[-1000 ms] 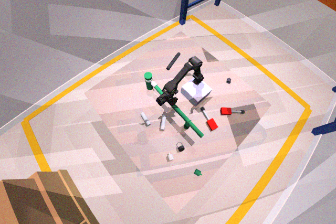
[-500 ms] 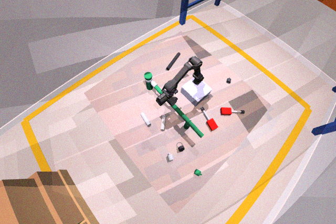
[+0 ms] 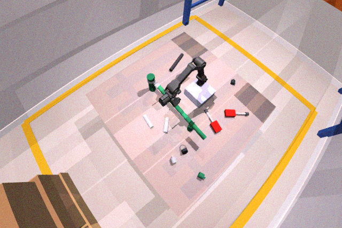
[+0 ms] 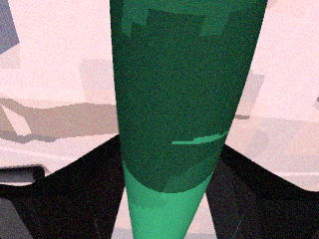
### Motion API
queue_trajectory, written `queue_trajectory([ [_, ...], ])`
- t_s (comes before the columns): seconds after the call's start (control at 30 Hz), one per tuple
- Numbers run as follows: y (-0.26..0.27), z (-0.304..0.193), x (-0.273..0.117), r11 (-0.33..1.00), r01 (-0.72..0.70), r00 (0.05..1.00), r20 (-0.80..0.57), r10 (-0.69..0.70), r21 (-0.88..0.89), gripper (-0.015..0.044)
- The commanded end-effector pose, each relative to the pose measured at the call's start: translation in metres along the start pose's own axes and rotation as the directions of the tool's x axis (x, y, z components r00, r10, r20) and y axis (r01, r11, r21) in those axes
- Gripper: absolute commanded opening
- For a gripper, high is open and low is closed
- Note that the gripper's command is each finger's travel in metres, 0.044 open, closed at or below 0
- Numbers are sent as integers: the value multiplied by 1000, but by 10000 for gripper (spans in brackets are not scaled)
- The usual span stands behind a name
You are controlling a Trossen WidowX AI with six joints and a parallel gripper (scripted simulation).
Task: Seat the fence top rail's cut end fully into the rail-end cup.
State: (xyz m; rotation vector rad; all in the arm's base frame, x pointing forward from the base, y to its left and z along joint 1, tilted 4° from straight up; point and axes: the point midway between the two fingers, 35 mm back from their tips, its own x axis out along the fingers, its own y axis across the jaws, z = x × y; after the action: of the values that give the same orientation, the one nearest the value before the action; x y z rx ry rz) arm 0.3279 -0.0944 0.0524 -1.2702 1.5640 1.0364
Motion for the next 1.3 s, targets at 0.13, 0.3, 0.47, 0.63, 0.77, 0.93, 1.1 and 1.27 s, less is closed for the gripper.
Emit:
queue_trajectory([
  [0.13, -6, -13, -4, 1000, 18, 1000, -17, -18, 17, 0],
  [0.3, -7, -15, -1, 1000, 18, 1000, -17, -18, 18, 0],
  [0.47, -8, -17, 2, 1000, 19, 1000, -17, -18, 18, 0],
  [0.63, -9, -20, 4, 1000, 19, 1000, -17, -18, 18, 0],
  [0.77, -9, -22, 5, 1000, 19, 1000, -18, -18, 18, 0],
  [0.93, -9, -25, 7, 1000, 19, 1000, -18, -18, 18, 0],
  [1.1, -8, -28, 9, 1000, 18, 1000, -18, -18, 18, 0],
  [1.27, -7, -31, 10, 1000, 18, 1000, -19, -18, 18, 0],
])
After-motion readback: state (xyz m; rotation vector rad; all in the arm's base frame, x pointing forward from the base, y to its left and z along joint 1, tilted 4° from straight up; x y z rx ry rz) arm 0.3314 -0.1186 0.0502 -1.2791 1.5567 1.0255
